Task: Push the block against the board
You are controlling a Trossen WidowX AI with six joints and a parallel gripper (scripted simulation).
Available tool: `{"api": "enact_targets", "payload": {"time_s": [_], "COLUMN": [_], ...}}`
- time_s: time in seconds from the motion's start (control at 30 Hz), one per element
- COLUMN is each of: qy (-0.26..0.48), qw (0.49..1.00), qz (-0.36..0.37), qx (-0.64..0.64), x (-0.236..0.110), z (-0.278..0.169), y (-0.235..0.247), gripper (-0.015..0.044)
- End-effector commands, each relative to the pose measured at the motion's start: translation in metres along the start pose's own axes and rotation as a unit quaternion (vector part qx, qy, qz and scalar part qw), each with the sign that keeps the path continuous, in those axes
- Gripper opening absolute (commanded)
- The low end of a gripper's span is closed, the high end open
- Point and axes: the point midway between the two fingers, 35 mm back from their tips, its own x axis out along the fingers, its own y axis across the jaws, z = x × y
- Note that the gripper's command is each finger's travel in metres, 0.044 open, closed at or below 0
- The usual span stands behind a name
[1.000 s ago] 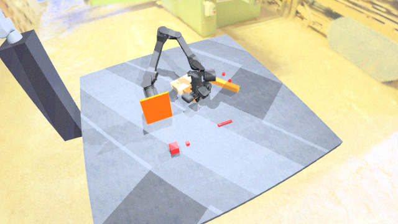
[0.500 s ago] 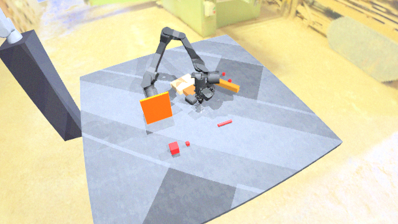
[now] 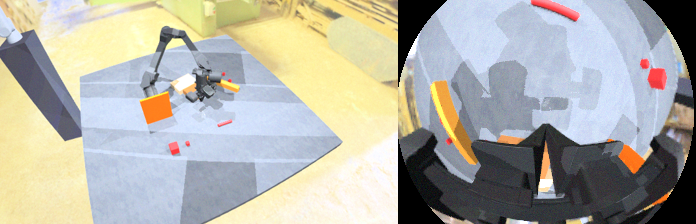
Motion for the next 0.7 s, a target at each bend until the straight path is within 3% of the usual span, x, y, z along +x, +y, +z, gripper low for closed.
{"api": "enact_targets", "payload": {"time_s": [0.0, 0.17, 0.67], "qy": [-0.008, -0.012, -0.012], "qw": [1.000, 1.000, 0.962], "qz": [0.005, 0.014, 0.007], "qx": [-0.009, -0.017, -0.271], "x": [-0.024, -0.024, -0.026], "z": [0.002, 0.002, -0.042], "y": [0.004, 0.005, -0.005], "gripper": [0.0000, 0.0000, 0.0000]}}
